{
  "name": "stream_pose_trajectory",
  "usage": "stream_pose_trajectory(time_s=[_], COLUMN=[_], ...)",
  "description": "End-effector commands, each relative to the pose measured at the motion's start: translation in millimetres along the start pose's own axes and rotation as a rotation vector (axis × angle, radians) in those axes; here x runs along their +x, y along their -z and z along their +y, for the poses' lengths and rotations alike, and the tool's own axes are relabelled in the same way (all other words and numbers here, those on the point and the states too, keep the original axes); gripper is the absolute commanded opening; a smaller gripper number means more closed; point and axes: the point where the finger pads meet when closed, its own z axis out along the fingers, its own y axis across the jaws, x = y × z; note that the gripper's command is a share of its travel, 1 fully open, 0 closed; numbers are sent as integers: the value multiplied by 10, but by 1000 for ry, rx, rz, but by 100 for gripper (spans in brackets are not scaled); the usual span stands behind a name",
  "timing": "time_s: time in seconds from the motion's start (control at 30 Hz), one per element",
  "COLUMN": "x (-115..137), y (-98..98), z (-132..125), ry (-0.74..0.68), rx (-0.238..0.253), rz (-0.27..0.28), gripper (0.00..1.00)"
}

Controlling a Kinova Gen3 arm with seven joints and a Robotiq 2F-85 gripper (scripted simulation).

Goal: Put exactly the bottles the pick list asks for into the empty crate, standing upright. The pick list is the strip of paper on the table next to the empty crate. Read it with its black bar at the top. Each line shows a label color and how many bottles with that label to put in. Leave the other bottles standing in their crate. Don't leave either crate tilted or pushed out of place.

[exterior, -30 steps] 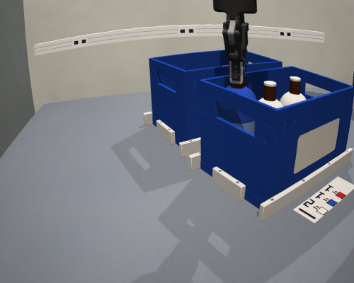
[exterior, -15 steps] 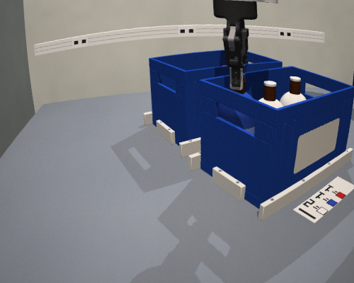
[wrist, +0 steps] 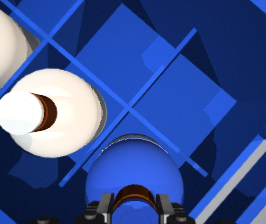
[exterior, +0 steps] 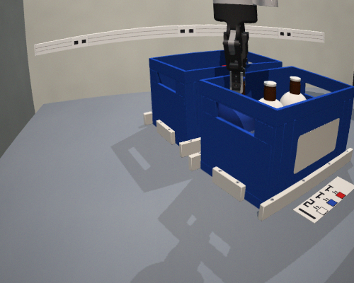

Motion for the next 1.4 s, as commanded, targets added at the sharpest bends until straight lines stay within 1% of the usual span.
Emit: stream_pose_trajectory(time_s=[0.0, 1.37], x=[-3, -3], y=[-9, -184], z=[6, 6], ry=[0, 0], rx=[-2, -2], rz=[-1, -1], gripper=[10, 10])
